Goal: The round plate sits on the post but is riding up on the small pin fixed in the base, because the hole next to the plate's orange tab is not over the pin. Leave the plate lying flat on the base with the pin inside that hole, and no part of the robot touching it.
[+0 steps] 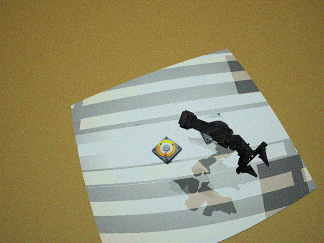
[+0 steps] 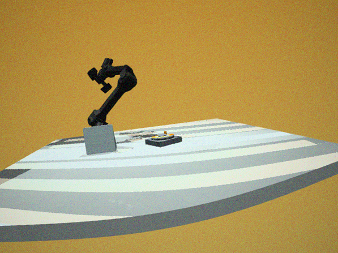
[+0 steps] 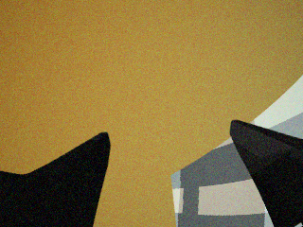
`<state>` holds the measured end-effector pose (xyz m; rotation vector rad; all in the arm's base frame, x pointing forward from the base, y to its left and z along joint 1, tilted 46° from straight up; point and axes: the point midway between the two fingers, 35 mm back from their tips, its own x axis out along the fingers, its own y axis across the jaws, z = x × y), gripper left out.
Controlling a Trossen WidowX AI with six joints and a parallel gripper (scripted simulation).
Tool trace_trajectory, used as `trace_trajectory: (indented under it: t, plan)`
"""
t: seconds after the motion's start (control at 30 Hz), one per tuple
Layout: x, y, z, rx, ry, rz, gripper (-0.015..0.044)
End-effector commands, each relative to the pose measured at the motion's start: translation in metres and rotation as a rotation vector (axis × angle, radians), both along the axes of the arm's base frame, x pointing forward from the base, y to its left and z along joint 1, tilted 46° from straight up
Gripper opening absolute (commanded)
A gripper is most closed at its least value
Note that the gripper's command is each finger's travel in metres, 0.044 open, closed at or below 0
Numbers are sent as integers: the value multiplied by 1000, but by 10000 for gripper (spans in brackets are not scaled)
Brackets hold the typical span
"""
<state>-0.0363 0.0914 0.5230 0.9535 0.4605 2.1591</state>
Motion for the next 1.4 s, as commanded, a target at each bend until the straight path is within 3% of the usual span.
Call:
trace_trajectory:
  t: [0.0, 0.2, 0.47, 0.77, 0.83, 1.0, 1.37]
  plan:
    - [-2, 2, -1, -3, -10, -8, 374]
    - [-31, 46, -27, -71, -273, -226, 216]
    - [-28, 107, -63, -213, -539, -432, 6]
    - [21, 170, -117, -474, -750, -604, 0]
    - [26, 172, -118, -499, -720, -613, 0]
    - [76, 195, -155, -695, -778, -681, 0]
    - [178, 192, -223, -1047, -789, -738, 0]
